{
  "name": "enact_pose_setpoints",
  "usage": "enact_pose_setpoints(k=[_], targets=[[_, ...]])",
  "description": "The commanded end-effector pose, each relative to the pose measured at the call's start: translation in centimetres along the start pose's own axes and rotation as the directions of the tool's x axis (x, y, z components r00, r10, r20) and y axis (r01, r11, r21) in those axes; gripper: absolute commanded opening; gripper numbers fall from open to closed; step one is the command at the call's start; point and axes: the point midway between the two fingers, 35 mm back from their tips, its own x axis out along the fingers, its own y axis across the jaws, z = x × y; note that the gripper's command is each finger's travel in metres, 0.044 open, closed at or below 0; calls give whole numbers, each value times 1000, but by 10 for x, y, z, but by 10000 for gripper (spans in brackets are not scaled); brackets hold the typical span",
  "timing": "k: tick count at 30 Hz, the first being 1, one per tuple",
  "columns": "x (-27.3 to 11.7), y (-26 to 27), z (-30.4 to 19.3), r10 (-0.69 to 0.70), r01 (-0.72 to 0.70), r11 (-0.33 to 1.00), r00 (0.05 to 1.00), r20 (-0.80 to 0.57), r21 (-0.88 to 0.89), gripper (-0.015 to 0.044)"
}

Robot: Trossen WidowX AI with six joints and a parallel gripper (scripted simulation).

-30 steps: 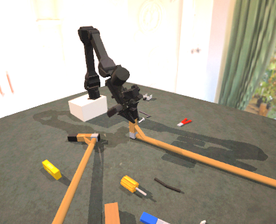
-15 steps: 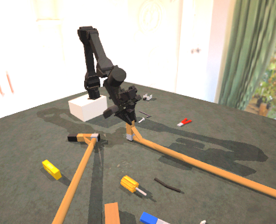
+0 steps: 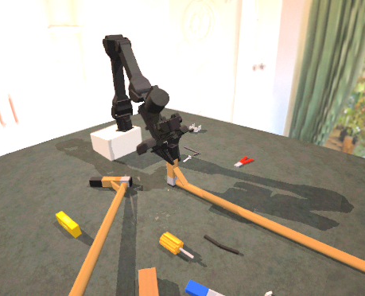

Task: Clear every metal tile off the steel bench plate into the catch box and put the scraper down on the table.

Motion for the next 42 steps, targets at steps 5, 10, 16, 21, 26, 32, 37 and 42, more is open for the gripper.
enact_pose_setpoints(k=[5, 10, 16, 21, 26, 32, 37, 42], targets=[[-11, 1, -9, -3, 3, 1000, 1000, 6, 7, 0], [-18, 0, -16, -3, 3, 1000, 1000, 5, 7, 0], [-25, -1, -26, -4, 4, 1000, 1000, 5, 9, 0], [-31, -1, -34, -5, 5, 1000, 1000, 4, 9, 0], [-36, -1, -42, -6, 6, 1000, 1000, 3, 10, 0], [-42, -1, -52, -7, 7, 1000, 1000, 3, 11, 0], [-46, 0, -57, -7, 7, 1000, 1000, 2, 12, 0], [-46, 5, -58, -9, 9, 1000, 1000, 0, 14, 0]])
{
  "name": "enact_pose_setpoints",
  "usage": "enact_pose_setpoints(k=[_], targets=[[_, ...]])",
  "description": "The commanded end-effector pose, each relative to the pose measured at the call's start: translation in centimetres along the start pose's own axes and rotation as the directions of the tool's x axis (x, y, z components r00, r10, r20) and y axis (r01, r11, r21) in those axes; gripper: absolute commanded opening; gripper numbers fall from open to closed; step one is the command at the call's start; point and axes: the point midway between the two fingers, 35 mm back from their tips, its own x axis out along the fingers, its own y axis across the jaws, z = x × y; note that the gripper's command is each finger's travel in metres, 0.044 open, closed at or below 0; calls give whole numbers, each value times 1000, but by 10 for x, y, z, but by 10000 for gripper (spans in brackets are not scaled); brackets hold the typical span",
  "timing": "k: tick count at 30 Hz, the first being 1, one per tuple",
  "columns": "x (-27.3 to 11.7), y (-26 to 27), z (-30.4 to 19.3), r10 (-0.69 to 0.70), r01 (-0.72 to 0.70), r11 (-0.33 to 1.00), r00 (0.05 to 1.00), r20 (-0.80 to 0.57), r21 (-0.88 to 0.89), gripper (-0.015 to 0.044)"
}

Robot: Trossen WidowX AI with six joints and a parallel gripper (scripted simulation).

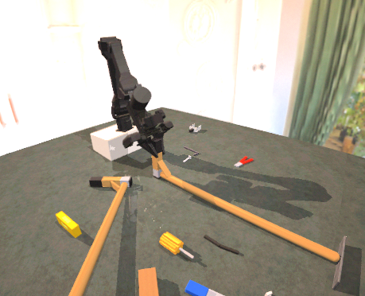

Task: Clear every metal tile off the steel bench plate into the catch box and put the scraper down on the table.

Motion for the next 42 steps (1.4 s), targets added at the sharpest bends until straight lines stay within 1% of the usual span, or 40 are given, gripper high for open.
enact_pose_setpoints(k=[1, 18, 42], targets=[[-3, 5, 0, 0, 0, 1000, 1000, 7, 2, 0], [-2, 13, 3, -3, 2, 1000, 1000, 4, 5, 0], [17, 14, 36, -2, 2, 1000, 1000, 8, 5, 0]])
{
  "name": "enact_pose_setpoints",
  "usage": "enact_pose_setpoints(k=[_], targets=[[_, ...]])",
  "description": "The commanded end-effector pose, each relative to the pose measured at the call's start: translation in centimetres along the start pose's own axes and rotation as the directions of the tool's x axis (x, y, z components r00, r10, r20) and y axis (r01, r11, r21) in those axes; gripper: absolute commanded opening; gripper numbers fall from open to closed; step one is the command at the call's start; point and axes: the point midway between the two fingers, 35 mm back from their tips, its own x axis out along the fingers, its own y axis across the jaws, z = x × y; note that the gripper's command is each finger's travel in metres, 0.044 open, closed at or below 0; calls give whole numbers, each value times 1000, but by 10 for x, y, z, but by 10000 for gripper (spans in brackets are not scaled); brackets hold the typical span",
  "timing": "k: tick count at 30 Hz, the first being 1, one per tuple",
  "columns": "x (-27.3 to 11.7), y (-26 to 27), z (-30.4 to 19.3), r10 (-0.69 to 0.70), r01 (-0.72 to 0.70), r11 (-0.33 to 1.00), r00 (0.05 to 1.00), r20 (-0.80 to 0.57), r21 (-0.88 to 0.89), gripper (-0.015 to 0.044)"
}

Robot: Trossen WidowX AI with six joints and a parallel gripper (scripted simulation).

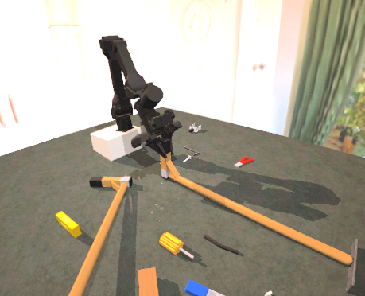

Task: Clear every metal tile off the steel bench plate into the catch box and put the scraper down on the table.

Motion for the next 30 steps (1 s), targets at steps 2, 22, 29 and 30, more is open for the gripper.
enact_pose_setpoints(k=[2, 22, 29, 30], targets=[[5, 0, 14, -3, 3, 1000, 1000, 16, 1, 0], [24, 3, 41, -3, 3, 1000, 1000, 19, 2, 0], [32, 4, 49, -2, 2, 1000, 1000, 21, 2, 0], [33, 4, 51, -2, 2, 1000, 1000, 21, 2, 0]])
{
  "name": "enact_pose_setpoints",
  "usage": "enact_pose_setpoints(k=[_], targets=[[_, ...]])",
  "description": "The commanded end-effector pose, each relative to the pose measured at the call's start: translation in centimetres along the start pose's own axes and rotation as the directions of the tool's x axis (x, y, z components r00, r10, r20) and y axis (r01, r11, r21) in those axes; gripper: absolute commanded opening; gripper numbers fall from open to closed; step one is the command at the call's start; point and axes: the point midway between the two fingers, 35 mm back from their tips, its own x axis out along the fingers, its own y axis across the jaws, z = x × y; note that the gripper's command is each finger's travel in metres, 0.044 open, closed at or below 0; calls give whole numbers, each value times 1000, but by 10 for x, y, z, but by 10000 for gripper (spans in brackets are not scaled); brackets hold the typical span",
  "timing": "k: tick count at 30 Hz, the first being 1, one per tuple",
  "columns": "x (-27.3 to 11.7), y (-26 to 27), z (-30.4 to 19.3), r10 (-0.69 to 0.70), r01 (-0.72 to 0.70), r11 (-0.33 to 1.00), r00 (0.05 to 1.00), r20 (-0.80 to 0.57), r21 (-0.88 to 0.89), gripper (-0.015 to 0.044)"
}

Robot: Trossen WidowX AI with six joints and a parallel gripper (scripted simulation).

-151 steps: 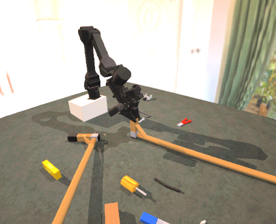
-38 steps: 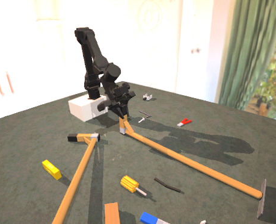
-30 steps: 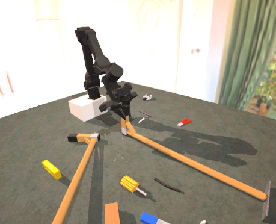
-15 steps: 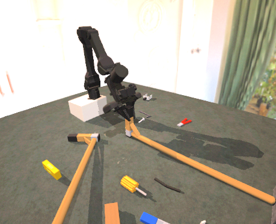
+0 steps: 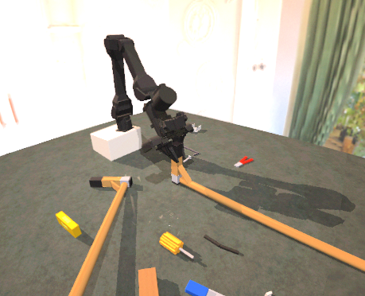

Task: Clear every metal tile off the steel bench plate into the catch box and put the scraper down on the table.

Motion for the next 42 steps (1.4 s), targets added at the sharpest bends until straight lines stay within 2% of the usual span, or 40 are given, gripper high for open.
enact_pose_setpoints(k=[1, 42], targets=[[5, 1, 12, -3, 3, 1000, 1000, 17, 2, 0], [41, -7, 59, -4, 4, 1000, 1000, 22, 1, 0]])
